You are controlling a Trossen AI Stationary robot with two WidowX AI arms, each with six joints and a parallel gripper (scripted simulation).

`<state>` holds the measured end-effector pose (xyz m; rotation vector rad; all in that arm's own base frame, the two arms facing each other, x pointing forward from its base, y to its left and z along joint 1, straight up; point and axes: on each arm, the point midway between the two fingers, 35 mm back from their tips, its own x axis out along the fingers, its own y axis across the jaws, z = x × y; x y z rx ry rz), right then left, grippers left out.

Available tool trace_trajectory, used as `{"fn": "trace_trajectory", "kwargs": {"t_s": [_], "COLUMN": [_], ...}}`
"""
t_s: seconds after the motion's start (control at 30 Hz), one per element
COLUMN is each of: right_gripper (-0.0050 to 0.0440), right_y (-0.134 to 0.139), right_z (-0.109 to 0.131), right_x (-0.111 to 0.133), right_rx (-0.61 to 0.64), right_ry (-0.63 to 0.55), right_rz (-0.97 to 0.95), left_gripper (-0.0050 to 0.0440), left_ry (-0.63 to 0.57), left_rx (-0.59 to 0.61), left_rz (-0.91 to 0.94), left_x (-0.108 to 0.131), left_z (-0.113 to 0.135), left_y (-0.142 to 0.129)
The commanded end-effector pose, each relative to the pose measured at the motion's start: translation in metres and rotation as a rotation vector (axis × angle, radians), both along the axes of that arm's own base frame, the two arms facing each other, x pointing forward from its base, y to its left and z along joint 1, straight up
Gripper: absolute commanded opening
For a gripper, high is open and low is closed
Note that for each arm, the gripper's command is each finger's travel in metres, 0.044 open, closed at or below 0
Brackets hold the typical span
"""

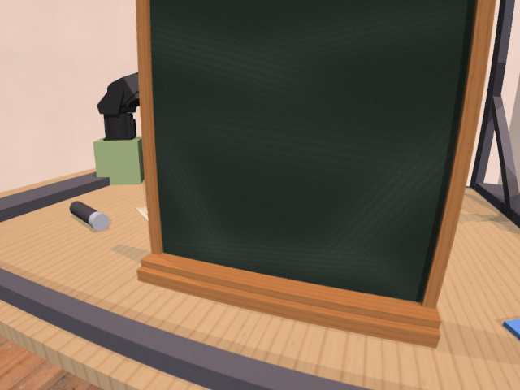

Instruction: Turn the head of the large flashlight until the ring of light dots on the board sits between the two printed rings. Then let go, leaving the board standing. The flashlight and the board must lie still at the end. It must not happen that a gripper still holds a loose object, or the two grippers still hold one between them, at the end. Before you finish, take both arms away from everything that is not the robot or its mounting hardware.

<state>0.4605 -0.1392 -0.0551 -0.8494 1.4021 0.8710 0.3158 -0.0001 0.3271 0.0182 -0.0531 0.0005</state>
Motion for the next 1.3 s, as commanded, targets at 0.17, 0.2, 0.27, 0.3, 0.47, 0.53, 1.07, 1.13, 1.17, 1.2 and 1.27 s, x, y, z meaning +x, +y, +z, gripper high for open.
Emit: {"fn": "trace_trajectory", "kwargs": {"t_s": [0.17,0.2,0.27,0.3,0.47,0.53,1.07,1.13,1.17,1.2,1.27], "right_gripper": [0.013,0.013,0.044,0.044,0.044,0.044,0.044,0.044,0.044,0.044,0.044], "right_y": [-0.003,-0.003,-0.003,-0.003,-0.002,-0.002,-0.002,-0.002,-0.002,-0.002,-0.002], "right_z": [0.016,0.016,0.016,0.016,0.016,0.016,0.031,0.039,0.042,0.045,0.053], "right_x": [0.007,0.007,0.007,0.007,0.007,0.007,0.006,0.006,0.006,0.006,0.007], "right_rx": [-0.013,-0.013,-0.013,-0.013,-0.012,-0.012,-0.011,-0.012,-0.012,-0.012,-0.013], "right_ry": [-0.039,-0.039,-0.039,-0.039,-0.037,-0.037,-0.034,-0.037,-0.037,-0.037,-0.04], "right_rz": [-0.003,-0.003,-0.003,-0.003,-0.003,-0.003,-0.003,-0.003,-0.003,-0.003,-0.003], "left_gripper": [0.044,0.044,0.044,0.044,0.044,0.044,0.044,0.044,0.044,0.044,0.044], "left_ry": [-0.001,-0.001,-0.001,-0.001,-0.004,-0.004,-0.012,-0.012,-0.012,-0.012,-0.012], "left_rx": [-0.014,-0.014,-0.013,-0.013,-0.013,-0.013,-0.014,-0.014,-0.014,-0.014,-0.014], "left_rz": [0.003,0.003,0.002,0.002,0.001,0.001,-0.001,-0.001,-0.001,-0.001,-0.001], "left_x": [-0.002,-0.002,-0.001,-0.001,-0.001,-0.001,-0.001,-0.001,-0.001,-0.001,-0.001], "left_z": [-0.003,-0.003,-0.003,-0.002,-0.001,-0.001,0.002,0.002,0.002,0.002,0.002], "left_y": [0.001,0.001,0.001,0.001,0.0,0.0,0.0,0.0,0.0,0.0,0.0]}}
